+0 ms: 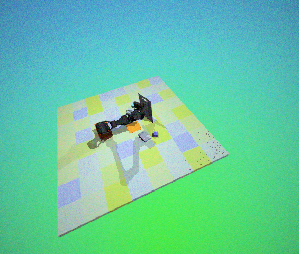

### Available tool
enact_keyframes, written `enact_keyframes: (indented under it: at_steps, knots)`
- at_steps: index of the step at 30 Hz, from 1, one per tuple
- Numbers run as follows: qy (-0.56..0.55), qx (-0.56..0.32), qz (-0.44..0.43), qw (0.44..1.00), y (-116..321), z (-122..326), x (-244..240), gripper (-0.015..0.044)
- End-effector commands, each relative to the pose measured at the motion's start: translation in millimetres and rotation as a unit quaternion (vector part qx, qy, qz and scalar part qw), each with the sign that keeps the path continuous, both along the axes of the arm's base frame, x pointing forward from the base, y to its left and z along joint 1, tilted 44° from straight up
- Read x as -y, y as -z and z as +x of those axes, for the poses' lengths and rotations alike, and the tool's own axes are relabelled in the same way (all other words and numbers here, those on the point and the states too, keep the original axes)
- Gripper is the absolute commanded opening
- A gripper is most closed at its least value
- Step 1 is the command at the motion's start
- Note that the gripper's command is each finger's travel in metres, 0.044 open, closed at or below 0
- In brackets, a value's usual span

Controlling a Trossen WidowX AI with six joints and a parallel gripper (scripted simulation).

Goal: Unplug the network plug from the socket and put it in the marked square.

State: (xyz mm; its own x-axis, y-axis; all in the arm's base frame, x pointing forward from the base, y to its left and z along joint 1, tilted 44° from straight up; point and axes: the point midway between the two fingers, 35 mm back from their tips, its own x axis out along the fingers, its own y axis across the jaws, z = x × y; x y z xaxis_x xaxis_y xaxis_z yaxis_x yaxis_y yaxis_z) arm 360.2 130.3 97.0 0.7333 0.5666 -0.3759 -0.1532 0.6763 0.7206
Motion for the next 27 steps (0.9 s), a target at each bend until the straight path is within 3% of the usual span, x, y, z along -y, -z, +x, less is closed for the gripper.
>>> enact_keyframes:
  at_steps: [1,13,27]
  knots:
    - [0.003,0.001,0.001,1.0,-0.8,1.3,0.2,0.0083]
    - [0.003,0.001,0.001,1.0,-0.8,1.3,0.2,0.0003]
    - [0.003,0.001,0.001,1.0,-1.5,-2.8,1.8,0.0]
